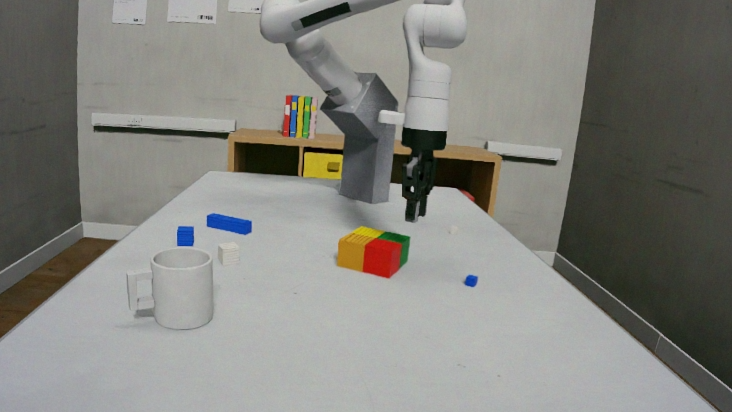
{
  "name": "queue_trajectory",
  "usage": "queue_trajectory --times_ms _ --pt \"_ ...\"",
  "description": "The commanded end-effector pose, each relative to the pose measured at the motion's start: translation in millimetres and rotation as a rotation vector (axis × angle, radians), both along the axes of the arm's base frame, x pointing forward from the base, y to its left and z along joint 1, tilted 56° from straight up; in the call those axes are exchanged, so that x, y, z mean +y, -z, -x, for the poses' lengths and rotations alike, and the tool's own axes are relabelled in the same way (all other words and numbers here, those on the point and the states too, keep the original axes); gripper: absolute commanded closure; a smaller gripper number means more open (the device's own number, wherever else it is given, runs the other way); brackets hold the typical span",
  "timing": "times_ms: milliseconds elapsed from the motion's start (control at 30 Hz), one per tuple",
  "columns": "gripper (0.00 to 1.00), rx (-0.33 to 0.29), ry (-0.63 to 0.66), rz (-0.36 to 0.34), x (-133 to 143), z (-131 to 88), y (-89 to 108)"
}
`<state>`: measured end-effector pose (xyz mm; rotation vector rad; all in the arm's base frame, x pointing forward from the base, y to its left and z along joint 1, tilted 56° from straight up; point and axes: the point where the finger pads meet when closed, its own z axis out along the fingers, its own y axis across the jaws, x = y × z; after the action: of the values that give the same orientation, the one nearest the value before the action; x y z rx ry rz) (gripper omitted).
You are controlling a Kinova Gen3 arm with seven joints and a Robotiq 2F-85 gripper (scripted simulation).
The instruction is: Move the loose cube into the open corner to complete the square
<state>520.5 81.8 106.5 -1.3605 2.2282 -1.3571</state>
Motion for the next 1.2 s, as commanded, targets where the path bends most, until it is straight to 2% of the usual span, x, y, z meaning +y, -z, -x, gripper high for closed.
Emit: queue_trajectory --times_ms 0,1167 --pt "0.46 -0.003 0.000 -0.007 6.5 4.9 -3.8" --pt "0.46 -0.003 0.000 -0.007 9.2 7.3 -6.3"
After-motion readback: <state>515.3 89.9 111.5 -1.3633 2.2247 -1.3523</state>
